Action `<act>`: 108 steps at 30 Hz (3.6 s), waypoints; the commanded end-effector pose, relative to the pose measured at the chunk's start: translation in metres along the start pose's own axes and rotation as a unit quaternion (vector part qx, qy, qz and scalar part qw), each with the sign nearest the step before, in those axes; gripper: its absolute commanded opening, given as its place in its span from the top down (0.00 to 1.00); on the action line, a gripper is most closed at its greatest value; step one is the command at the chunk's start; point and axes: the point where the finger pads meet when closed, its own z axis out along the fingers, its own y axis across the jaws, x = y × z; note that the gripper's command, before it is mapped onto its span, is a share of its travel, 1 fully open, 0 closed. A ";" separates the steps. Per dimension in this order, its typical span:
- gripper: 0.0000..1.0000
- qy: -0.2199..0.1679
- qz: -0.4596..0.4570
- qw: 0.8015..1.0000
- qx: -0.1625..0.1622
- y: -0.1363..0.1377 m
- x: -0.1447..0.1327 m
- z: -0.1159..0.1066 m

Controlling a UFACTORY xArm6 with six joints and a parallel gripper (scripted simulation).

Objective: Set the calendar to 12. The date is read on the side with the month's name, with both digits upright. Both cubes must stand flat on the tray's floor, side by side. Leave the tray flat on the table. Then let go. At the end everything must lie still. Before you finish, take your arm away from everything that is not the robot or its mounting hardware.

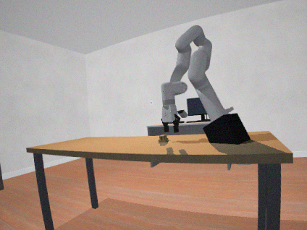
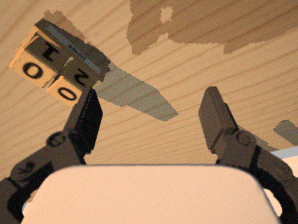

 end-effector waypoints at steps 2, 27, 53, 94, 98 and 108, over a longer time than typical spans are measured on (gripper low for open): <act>0.00 -0.001 0.000 1.000 0.001 -0.001 -0.001 0.000; 0.00 -0.001 0.131 0.991 0.001 -0.006 -0.007 0.000; 0.00 -0.001 0.262 0.965 0.001 -0.033 -0.038 -0.001; 0.00 -0.001 0.594 0.805 0.000 -0.068 -0.077 -0.001; 0.00 -0.001 0.609 0.793 0.000 -0.080 -0.091 -0.001; 0.00 -0.001 0.649 0.761 0.000 -0.082 -0.094 -0.001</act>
